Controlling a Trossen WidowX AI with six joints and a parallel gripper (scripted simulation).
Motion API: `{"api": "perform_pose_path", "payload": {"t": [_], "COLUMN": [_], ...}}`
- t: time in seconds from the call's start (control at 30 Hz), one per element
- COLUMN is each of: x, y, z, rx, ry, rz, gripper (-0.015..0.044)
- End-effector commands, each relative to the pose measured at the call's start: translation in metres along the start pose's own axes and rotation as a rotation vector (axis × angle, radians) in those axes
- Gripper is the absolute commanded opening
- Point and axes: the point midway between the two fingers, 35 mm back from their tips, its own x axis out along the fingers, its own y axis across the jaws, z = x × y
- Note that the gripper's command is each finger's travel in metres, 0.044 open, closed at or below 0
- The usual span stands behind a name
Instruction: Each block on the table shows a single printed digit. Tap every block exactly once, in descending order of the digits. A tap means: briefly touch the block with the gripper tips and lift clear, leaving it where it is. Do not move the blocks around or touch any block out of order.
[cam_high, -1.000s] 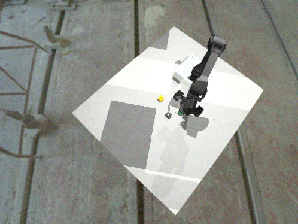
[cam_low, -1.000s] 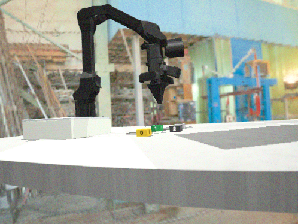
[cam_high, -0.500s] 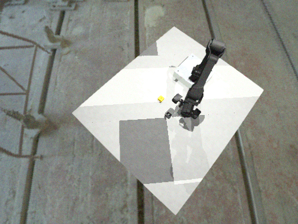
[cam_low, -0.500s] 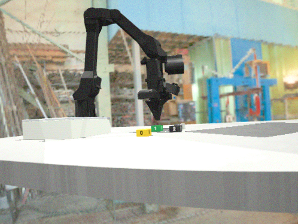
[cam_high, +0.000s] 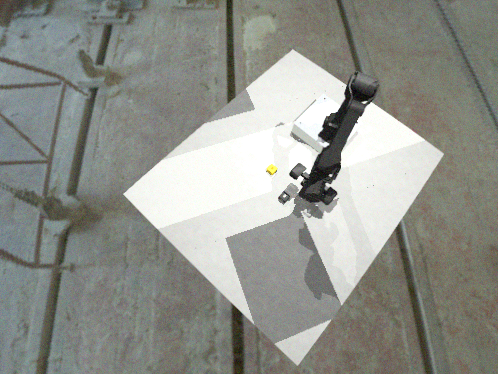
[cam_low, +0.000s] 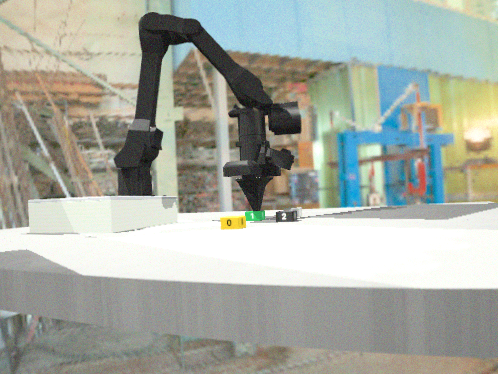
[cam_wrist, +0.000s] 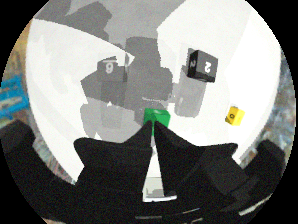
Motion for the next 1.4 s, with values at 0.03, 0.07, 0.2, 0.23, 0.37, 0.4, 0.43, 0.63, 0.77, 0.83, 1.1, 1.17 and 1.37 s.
{"api": "perform_pose_path", "payload": {"t": [0.03, 0.07, 0.2, 0.23, 0.37, 0.4, 0.43, 0.63, 0.77, 0.83, 1.1, 1.17, 1.37], "x": [-0.002, -0.009, -0.027, -0.027, -0.067, -0.084, -0.098, -0.109, -0.108, -0.108, -0.110, -0.110, -0.069], "y": [0.000, 0.000, 0.000, 0.000, 0.001, 0.001, 0.000, 0.000, -0.029, -0.054, -0.155, -0.164, -0.166], "z": [0.000, 0.000, -0.001, -0.001, 0.003, 0.002, 0.001, 0.000, 0.012, 0.019, 0.023, 0.021, 0.024], "rx": [0.000, 0.001, 0.003, 0.003, 0.003, 0.003, 0.003, 0.003, 0.010, 0.012, 0.004, 0.003, 0.003], "ry": [0.000, 0.001, 0.004, 0.004, 0.004, 0.004, 0.004, 0.004, 0.004, 0.003, 0.002, 0.002, 0.002], "rz": [0.000, -0.001, -0.003, -0.003, -0.002, -0.003, -0.003, -0.003, -0.002, -0.003, -0.015, -0.016, -0.016], "gripper": [0.0020, 0.0020, 0.0020, 0.0020, 0.0020, 0.0020, 0.0020, 0.0020, 0.0020, 0.0020, 0.0020, 0.0020, 0.0020]}}
